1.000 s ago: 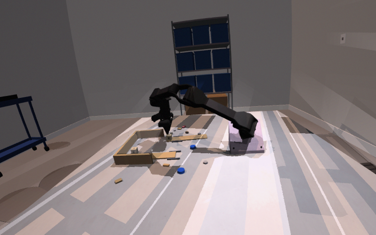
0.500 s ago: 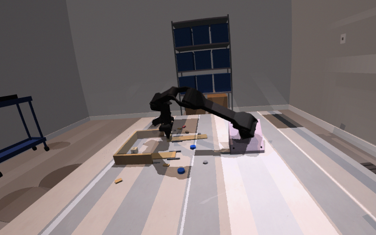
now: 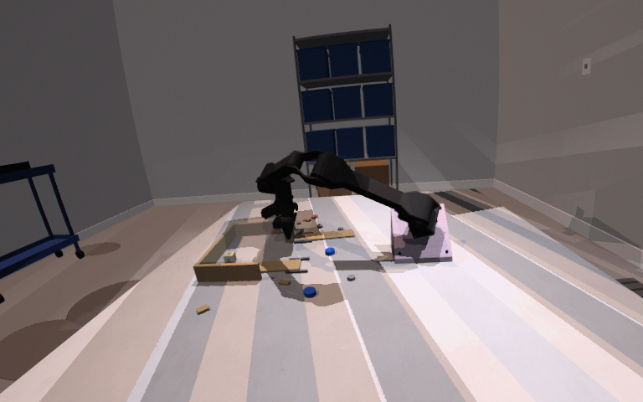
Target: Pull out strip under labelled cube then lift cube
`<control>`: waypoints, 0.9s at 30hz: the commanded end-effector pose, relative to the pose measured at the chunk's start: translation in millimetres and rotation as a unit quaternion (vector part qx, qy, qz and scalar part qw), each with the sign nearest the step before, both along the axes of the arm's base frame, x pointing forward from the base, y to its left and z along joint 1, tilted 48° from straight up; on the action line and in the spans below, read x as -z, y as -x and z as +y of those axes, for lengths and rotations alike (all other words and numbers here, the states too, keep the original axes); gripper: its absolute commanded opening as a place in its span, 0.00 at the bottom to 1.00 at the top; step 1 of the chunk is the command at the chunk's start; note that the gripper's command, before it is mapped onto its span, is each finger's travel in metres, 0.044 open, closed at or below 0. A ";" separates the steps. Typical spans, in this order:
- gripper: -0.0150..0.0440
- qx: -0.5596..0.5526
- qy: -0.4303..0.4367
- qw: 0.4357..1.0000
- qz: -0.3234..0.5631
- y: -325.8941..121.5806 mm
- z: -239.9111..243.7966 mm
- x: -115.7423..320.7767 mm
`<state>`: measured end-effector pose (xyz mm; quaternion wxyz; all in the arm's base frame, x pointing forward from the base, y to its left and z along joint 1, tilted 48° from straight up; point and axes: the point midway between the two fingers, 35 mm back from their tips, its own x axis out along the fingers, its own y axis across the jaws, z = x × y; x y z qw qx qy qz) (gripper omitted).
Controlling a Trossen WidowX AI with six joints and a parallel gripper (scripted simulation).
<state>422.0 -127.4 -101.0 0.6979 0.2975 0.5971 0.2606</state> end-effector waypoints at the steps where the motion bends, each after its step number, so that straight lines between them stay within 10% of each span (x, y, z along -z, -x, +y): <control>1: 0.51 0.000 0.000 1.000 0.000 -0.1 -0.3 -0.2; 12: 0.25 0.000 0.000 1.000 0.000 1.9 -0.9 -1.5; 27: 0.25 0.001 -0.001 1.000 0.003 50.1 -10.2 -31.0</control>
